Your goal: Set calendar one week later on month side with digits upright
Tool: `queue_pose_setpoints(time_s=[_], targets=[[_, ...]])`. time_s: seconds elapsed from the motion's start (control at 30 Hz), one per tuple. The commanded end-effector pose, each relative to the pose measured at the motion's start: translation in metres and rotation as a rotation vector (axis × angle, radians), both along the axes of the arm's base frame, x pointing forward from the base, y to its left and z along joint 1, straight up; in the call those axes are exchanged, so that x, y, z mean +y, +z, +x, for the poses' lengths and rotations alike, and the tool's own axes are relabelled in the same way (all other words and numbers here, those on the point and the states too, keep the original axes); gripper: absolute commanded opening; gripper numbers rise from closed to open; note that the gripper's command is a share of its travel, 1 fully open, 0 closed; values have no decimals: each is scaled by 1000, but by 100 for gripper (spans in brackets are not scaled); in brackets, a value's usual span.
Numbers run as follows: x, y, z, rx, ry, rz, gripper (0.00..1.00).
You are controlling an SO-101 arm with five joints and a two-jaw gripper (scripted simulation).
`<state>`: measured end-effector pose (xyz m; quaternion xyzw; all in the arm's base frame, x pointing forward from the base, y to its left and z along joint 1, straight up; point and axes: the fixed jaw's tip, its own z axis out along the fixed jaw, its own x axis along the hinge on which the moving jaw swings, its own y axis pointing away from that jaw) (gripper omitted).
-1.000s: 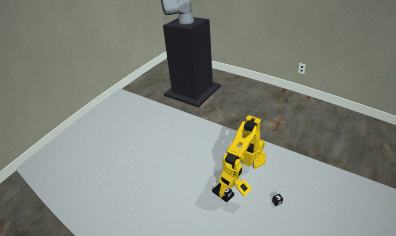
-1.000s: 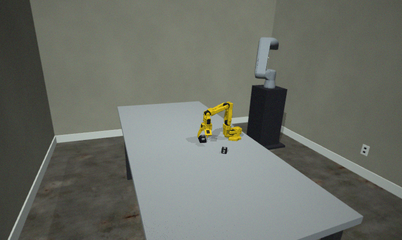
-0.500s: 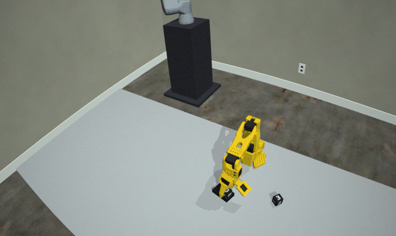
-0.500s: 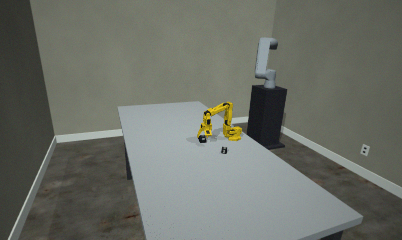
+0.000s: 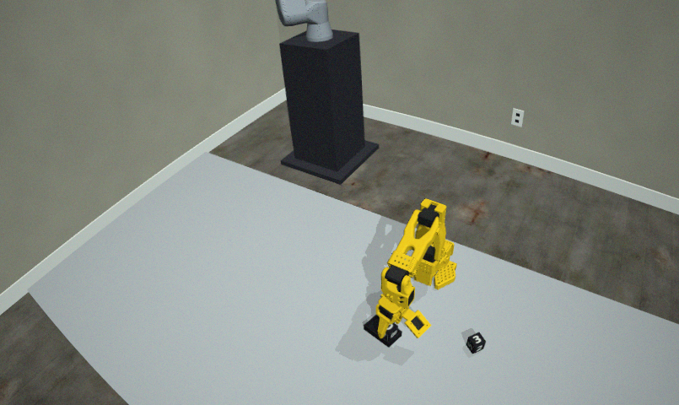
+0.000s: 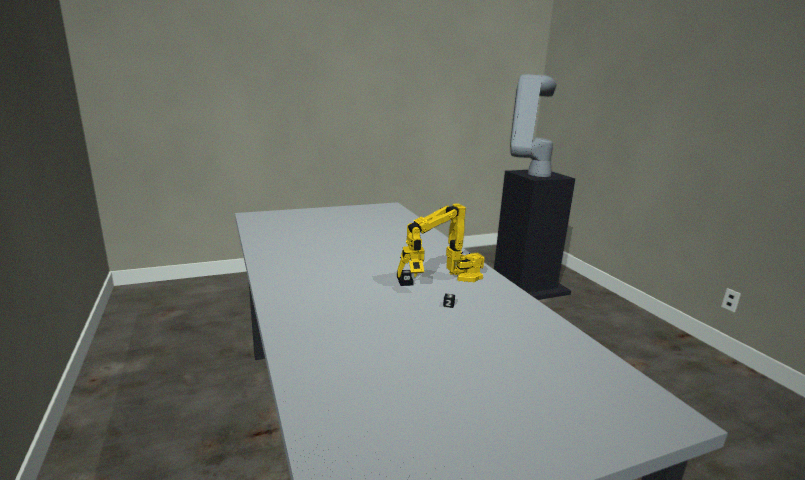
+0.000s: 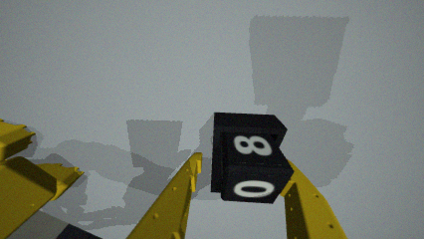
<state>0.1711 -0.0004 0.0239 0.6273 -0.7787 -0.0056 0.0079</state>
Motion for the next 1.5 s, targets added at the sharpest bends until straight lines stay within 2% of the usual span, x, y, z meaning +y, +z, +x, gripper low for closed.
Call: queue_pose_setpoints(time_s=[0.0, 0.33, 1.07, 1.33, 1.47], targets=[[-1, 5, 9, -47, -9, 1, 27], [-2, 5, 14, -47, -9, 1, 20], [-3, 5, 16, -47, -9, 1, 15], [-3, 5, 16, -47, -9, 1, 2], [-3, 5, 16, -47, -9, 1, 0]])
